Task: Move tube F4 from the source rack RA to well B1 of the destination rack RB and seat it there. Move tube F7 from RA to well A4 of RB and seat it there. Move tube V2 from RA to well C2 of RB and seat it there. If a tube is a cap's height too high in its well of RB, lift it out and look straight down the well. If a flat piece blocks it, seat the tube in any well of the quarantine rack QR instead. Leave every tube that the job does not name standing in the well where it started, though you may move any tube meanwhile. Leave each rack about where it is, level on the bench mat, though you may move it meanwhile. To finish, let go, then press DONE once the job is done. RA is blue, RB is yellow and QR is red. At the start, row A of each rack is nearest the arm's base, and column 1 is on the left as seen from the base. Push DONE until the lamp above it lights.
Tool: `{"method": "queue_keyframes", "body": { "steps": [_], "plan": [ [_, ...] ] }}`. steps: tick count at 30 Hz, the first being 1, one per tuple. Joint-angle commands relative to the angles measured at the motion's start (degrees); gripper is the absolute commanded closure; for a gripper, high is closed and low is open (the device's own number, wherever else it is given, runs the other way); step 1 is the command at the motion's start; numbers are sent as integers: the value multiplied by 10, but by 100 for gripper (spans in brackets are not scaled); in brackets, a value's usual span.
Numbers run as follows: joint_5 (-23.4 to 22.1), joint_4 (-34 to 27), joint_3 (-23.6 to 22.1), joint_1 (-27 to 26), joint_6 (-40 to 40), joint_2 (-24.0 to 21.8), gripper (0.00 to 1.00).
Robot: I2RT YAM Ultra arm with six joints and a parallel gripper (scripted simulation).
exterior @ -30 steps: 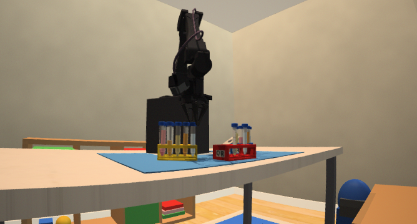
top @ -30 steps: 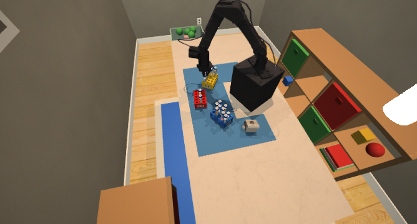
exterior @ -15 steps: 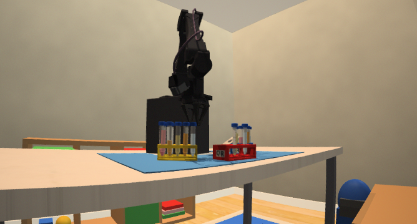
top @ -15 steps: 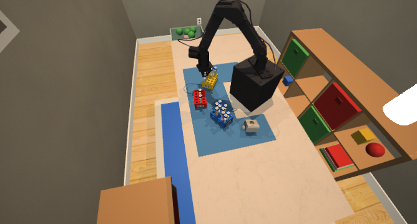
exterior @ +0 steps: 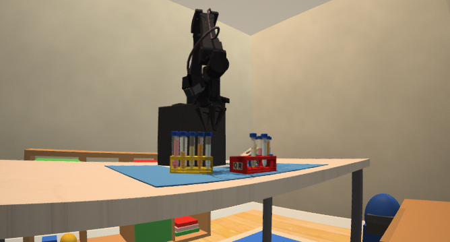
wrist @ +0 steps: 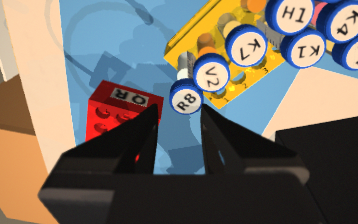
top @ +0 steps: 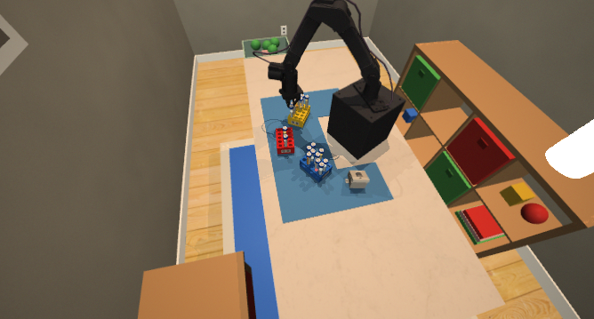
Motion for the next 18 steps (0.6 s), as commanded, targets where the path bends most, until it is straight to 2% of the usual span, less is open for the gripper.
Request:
{"method": "queue_keyframes", "body": {
  "steps": [1, 8, 10, 15, 18],
  "plan": [
    [0, -27, -14, 5, -1, -28, 70],
    [0, -47, -19, 7, 2, -56, 70],
    [0, -56, 4, 8, 4, -65, 70],
    [0, -83, 11, 9, 6, -85, 70],
    [0, -97, -6, 10, 6, -98, 70]
  ]
}}
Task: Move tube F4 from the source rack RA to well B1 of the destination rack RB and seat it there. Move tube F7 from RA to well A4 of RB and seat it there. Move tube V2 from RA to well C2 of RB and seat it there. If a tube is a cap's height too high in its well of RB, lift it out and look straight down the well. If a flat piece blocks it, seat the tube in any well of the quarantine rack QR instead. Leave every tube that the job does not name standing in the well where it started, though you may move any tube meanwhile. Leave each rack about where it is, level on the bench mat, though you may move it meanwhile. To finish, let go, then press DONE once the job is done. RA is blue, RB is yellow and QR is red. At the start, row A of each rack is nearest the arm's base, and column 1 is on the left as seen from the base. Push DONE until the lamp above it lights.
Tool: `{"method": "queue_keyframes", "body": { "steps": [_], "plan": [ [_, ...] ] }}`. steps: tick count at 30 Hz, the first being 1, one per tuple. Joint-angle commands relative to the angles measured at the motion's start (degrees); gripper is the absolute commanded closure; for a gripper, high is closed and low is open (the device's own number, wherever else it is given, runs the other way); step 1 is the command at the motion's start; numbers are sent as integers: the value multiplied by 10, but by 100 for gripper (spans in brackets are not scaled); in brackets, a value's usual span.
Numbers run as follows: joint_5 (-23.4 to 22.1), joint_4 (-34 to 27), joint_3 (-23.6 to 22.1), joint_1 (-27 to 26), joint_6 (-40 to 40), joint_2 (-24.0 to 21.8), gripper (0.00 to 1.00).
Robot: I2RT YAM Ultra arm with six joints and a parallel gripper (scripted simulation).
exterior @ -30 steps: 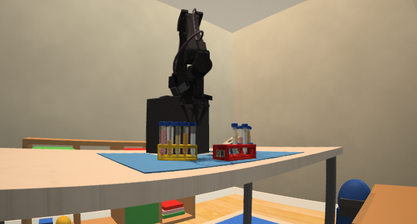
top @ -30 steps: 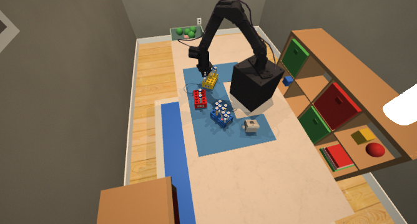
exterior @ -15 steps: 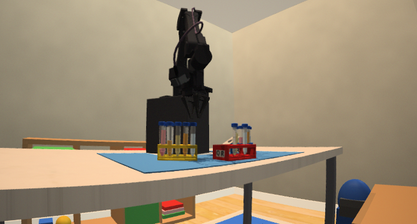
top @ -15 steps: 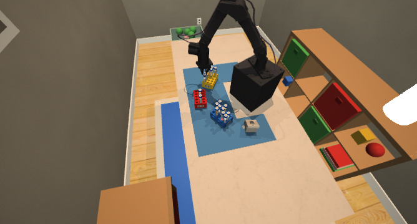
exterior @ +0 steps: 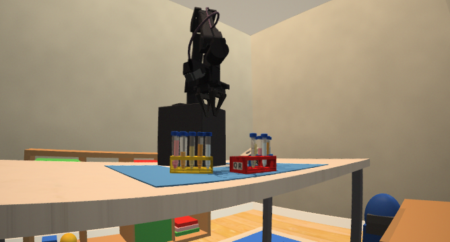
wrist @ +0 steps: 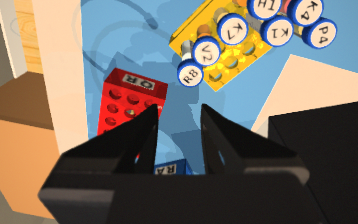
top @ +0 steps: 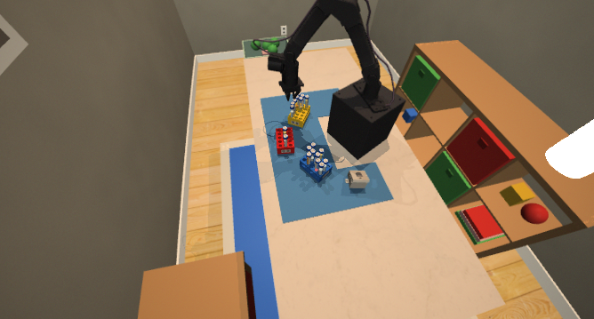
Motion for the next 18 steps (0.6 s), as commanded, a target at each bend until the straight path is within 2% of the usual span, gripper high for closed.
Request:
{"method": "queue_keyframes", "body": {
  "steps": [1, 6, 7, 8, 18],
  "plan": [
    [0, -37, -11, 8, 4, -24, 70],
    [0, -48, -8, 2, 1, -36, 70],
    [0, -41, 1, 1, 0, -27, 70],
    [0, -45, -20, 15, -15, -41, 70],
    [5, -2, -101, 115, -104, -88, 70]
  ]
}}
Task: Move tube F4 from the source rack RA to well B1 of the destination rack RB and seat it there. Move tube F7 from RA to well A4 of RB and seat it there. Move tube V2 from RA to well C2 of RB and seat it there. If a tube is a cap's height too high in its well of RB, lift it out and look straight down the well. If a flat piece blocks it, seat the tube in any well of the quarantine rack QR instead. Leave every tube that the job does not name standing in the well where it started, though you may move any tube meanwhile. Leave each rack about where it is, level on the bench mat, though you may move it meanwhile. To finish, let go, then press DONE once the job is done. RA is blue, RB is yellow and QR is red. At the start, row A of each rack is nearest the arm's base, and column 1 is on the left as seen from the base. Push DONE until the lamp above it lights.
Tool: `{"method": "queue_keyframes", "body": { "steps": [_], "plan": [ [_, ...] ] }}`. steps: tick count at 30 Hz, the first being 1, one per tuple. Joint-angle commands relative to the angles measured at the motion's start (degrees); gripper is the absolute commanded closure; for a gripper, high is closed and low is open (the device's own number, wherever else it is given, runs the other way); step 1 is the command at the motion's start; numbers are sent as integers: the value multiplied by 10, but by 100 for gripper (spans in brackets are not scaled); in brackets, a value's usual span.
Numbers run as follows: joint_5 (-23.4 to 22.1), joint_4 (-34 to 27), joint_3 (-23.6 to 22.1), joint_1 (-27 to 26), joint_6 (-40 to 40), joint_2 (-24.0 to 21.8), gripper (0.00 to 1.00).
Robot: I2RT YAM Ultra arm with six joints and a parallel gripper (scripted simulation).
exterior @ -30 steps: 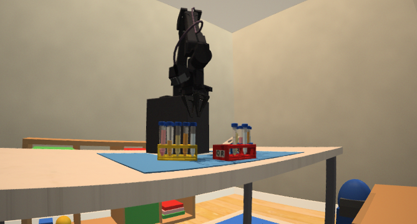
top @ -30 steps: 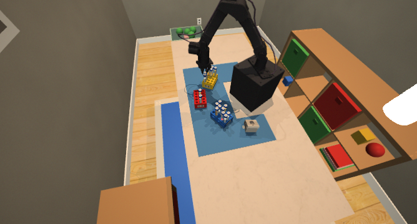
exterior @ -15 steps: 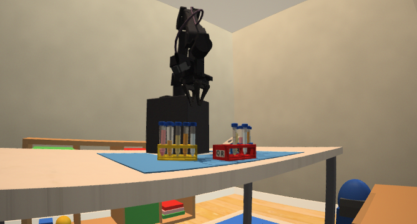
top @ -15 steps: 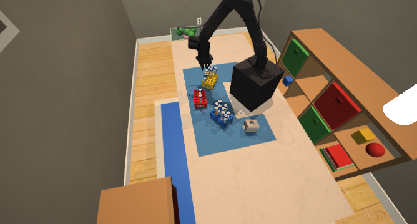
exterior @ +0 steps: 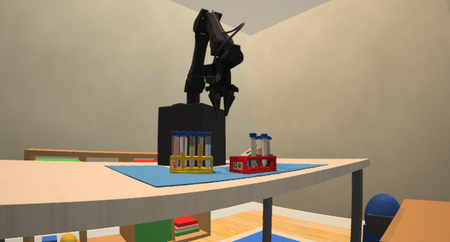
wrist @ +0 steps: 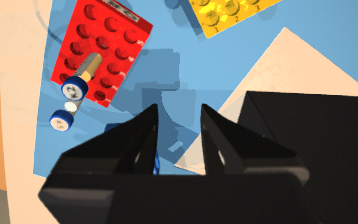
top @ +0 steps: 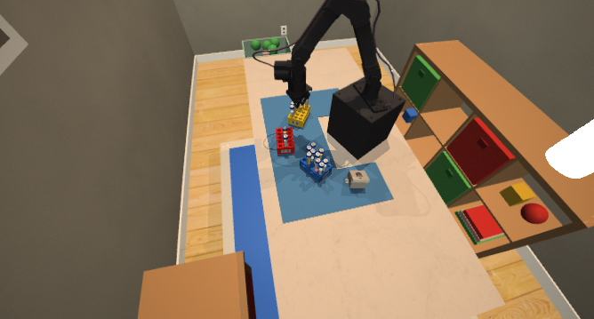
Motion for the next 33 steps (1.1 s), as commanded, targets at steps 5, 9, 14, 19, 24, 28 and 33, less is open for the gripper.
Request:
{"method": "queue_keyframes", "body": {
  "steps": [5, 9, 14, 19, 24, 28, 33],
  "plan": [
    [6, 24, -35, 59, -58, -32, 70],
    [4, 31, -53, 106, -87, -42, 70],
    [8, 33, -48, 129, -155, -46, 70],
    [9, 33, -50, 122, -210, -46, 70],
    [6, 34, -53, 122, -305, -46, 70],
    [6, 33, -54, 122, -380, -46, 70],
    [6, 33, -55, 122, -475, -46, 70]
  ]
}}
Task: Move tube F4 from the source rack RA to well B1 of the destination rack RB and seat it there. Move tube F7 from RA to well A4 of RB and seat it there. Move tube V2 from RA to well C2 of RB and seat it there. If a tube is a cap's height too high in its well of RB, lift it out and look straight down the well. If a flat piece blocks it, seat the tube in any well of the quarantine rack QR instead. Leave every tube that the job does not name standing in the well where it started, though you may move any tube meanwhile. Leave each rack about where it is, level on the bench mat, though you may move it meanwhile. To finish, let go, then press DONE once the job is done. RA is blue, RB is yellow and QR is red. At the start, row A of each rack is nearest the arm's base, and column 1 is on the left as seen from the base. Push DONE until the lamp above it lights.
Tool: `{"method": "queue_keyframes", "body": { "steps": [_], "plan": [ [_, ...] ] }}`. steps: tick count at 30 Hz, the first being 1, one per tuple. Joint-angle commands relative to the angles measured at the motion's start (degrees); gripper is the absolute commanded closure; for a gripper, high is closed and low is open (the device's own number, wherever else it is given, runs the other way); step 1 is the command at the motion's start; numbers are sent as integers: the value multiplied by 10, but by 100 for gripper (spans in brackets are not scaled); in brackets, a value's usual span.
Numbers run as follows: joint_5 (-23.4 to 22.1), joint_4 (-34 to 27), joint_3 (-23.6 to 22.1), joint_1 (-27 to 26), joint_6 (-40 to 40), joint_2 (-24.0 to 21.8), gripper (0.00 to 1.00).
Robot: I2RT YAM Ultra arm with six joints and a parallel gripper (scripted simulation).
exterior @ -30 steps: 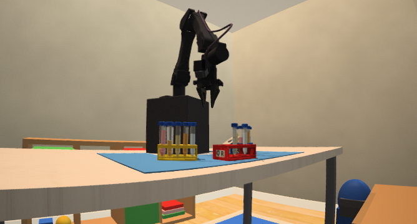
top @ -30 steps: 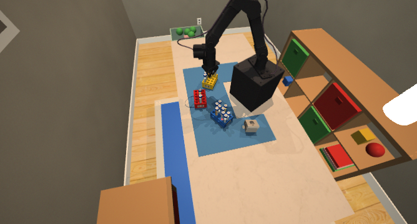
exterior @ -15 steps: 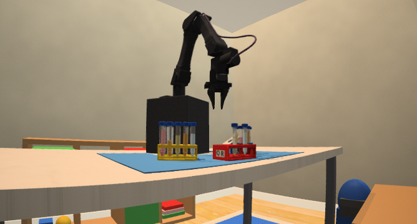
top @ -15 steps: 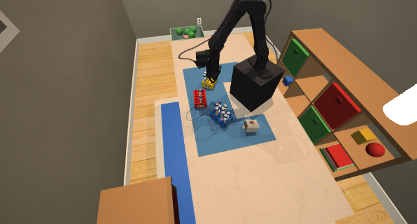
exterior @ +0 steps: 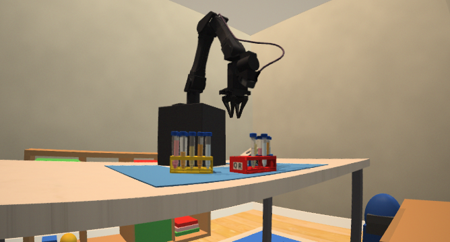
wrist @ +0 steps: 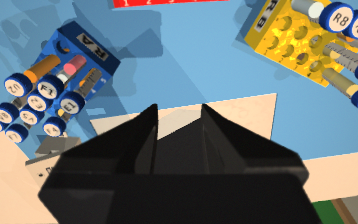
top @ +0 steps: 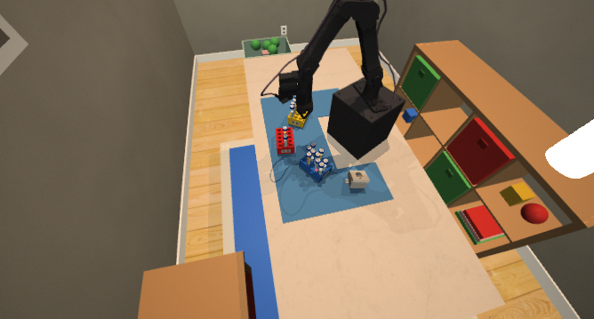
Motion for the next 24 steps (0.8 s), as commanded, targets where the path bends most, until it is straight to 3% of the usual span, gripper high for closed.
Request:
{"method": "queue_keyframes", "body": {
  "steps": [1, 3, 18, 20, 24],
  "plan": [
    [4, 8, -5, -5, -101, -15, 70],
    [4, 8, -5, -5, -101, -15, 70],
    [3, 8, -6, -5, -387, -15, 70],
    [3, 8, -6, -5, -387, -15, 70],
    [2, 8, -6, -6, -466, -15, 70]
  ]
}}
